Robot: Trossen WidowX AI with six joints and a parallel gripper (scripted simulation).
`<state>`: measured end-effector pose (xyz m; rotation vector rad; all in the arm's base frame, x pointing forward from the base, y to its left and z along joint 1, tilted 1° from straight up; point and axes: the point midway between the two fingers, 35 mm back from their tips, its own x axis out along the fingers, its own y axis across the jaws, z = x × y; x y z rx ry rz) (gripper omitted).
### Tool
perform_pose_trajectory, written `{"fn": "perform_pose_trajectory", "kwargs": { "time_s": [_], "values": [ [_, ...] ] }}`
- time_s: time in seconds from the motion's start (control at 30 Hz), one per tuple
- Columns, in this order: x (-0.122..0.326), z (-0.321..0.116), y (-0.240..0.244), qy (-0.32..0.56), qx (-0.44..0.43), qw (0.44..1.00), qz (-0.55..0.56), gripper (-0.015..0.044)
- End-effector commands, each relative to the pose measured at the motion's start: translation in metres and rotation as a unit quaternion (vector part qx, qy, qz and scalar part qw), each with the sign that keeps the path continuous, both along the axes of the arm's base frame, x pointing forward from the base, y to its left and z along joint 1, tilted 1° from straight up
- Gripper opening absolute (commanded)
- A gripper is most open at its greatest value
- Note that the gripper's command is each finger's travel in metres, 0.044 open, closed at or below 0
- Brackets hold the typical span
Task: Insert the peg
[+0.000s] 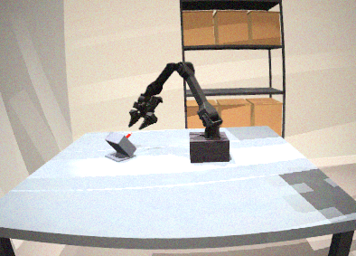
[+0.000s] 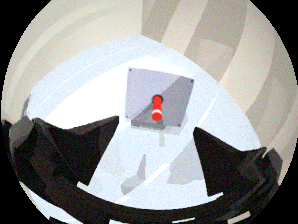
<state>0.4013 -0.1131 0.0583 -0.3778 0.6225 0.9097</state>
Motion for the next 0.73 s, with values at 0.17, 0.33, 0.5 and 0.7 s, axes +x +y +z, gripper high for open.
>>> {"fn": "perform_pose_trajectory", "kwargs": {
  "time_s": [0.17, 0.33, 0.5, 0.7],
  "values": [
    [-0.009, 0.013, -0.013, -0.003, 0.001, 1.000, 0.000, 0.0440],
    [-0.014, 0.016, -0.017, -0.002, 0.001, 1.000, 0.000, 0.0440],
    [-0.018, 0.022, -0.023, -0.002, 0.001, 1.000, 0.000, 0.0440],
    [-0.018, 0.022, -0.023, -0.002, 0.001, 1.000, 0.000, 0.0440]
  ]
}}
